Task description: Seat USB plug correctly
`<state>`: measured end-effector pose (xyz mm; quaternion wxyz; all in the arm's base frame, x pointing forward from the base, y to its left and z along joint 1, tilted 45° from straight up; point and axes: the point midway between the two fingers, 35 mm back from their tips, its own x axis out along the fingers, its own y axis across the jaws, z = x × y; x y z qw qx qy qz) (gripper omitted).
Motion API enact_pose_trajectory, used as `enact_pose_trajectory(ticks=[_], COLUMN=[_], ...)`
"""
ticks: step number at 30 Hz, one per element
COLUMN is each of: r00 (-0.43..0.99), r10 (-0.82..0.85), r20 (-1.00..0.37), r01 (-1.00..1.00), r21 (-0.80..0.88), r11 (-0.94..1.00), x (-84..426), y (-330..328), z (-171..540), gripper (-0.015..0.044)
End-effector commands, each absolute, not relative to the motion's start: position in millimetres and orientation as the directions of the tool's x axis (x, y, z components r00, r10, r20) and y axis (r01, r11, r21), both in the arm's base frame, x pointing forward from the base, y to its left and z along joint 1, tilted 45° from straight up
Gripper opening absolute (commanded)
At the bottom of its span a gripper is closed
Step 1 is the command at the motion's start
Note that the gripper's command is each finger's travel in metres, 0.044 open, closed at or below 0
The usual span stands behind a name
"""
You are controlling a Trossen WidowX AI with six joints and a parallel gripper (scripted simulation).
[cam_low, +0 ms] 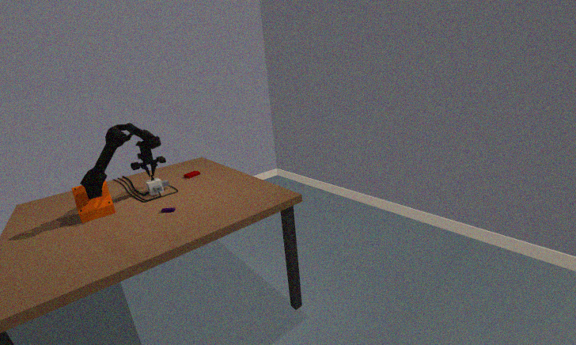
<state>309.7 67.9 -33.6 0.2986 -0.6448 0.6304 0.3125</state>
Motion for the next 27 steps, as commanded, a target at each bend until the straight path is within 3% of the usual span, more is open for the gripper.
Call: enact_pose_trajectory(ticks=[1, 27], r00=[0.012, 0.012], r10=[-0.626, -0.626], r20=[-0.78, -0.78], r01=[-1.0, -1.0], r21=[0.008, 0.008], r11=[-0.029, -0.028], x=[309.7, 309.6], y=[68.5, 76.1], z=[-33.4, -25.5], gripper=[0.0095, 0.0095])
